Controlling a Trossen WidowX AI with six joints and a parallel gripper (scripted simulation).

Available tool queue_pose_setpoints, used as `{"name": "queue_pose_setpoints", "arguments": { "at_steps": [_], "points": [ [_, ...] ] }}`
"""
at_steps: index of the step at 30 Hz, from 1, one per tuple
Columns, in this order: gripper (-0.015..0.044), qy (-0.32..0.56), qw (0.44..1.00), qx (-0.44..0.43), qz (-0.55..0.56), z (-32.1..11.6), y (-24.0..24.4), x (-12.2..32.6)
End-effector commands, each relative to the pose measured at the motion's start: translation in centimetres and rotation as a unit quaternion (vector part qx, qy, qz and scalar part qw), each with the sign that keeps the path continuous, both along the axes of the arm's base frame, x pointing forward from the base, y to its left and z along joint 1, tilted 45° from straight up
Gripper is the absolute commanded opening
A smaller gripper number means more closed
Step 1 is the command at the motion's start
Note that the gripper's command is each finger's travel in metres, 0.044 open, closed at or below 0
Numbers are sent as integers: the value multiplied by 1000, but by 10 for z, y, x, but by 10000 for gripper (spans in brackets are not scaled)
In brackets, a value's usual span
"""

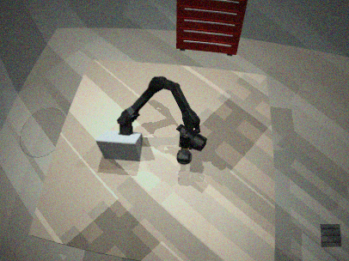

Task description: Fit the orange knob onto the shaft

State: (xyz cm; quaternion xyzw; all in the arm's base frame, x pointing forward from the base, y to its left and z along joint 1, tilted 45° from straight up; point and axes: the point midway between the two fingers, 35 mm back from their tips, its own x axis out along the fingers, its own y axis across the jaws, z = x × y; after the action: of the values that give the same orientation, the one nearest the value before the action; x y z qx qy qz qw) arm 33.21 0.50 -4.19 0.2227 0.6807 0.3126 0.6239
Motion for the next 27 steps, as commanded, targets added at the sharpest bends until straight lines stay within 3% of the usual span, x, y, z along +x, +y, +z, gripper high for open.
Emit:
{"name": "queue_pose_setpoints", "arguments": {
  "at_steps": [1, 7, 27],
  "points": [
    [0, -11, 1000, 2, 8, 2, -2, 1],
    [0, -75, 994, 13, 73, 0, -3, 3],
    [0, -75, 994, 13, 73, -1, 1, 1]
  ]
}}
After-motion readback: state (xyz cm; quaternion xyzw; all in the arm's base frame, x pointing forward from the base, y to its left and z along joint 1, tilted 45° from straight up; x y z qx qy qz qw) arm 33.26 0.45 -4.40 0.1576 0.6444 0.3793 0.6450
